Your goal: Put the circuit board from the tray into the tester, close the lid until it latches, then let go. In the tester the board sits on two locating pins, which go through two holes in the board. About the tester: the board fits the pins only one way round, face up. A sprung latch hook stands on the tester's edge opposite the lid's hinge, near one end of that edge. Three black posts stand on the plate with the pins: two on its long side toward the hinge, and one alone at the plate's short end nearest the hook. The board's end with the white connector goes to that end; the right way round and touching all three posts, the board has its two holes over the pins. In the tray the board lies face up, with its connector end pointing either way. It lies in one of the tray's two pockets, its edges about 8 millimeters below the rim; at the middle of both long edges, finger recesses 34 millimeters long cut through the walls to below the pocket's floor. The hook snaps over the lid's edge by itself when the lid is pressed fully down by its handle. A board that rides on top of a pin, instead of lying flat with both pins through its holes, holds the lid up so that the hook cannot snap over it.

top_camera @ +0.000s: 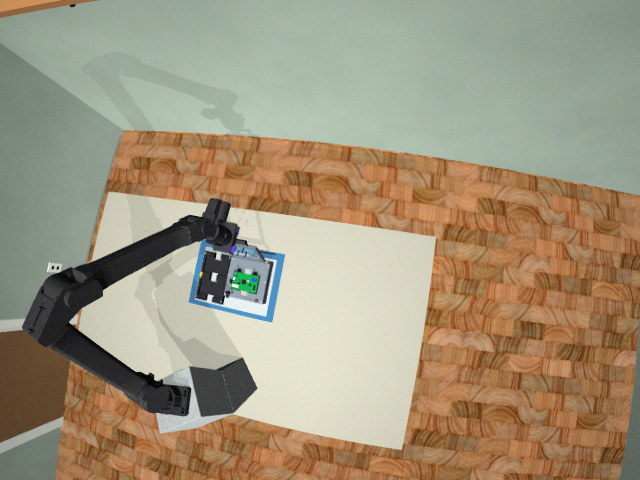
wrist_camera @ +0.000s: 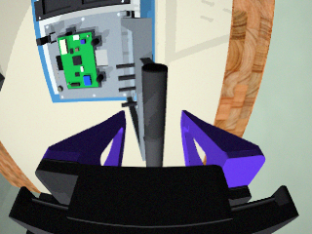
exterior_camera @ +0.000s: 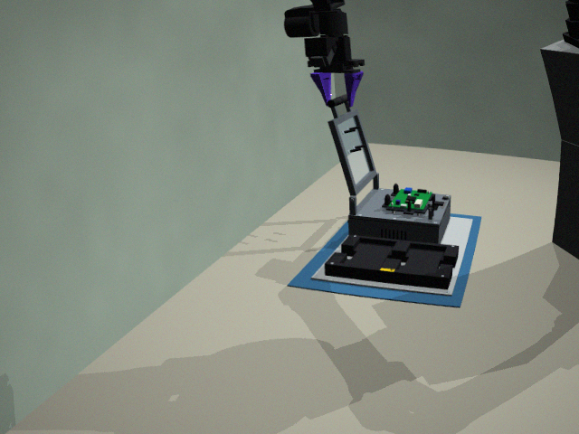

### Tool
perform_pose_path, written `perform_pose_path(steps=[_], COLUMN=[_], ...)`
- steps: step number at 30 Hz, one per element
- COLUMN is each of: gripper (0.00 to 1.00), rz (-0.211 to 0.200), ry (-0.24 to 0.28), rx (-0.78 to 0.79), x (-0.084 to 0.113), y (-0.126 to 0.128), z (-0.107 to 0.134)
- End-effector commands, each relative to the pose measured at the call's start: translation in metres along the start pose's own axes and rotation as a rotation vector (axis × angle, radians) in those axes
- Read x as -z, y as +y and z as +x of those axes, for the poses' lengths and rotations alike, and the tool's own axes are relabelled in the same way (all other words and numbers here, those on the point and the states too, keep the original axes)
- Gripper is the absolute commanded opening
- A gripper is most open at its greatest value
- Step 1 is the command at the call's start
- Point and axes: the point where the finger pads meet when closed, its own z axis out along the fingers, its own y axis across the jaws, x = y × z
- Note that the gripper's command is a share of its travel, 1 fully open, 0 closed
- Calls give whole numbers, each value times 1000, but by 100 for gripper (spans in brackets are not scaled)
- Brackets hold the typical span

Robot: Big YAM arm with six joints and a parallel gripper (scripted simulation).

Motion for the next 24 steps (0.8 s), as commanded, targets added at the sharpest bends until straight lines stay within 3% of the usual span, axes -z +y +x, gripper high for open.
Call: perform_pose_path(steps=[1,24], gripper=[48,48], rz=[46,40], ry=[4,5], rx=[4,1], x=[13,15], y=[-24,-22], z=[-1,2])
